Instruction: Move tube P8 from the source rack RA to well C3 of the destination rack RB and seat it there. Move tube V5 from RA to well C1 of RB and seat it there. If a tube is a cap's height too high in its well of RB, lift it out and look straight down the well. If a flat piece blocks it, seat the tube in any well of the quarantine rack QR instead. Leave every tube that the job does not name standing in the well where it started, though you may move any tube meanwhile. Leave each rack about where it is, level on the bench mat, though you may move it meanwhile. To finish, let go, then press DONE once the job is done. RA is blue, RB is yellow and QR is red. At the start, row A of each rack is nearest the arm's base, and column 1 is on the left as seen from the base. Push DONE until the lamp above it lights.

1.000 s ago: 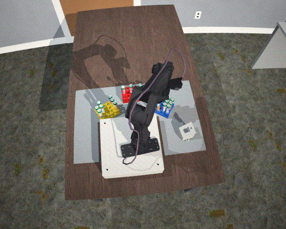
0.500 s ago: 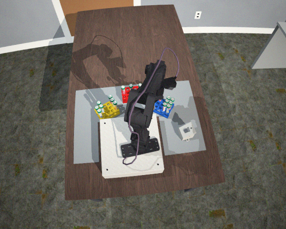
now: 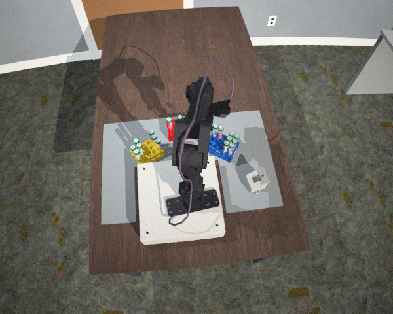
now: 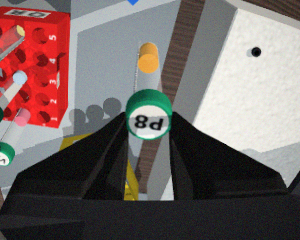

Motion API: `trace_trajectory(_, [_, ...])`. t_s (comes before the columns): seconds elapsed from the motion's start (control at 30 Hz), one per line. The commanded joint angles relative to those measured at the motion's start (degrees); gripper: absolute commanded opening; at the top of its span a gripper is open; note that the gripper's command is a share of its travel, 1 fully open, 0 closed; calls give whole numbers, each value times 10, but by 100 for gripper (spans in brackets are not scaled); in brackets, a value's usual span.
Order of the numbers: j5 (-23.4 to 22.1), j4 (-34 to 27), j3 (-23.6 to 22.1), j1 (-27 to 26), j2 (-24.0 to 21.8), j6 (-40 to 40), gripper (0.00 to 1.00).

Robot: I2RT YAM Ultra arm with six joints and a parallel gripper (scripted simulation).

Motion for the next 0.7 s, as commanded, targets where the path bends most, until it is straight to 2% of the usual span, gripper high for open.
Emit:
trace_trajectory(0.0, [3,2,23,12,10,29,0])
trace_trajectory(0.67, [0,-5,82,124,65,141,0])
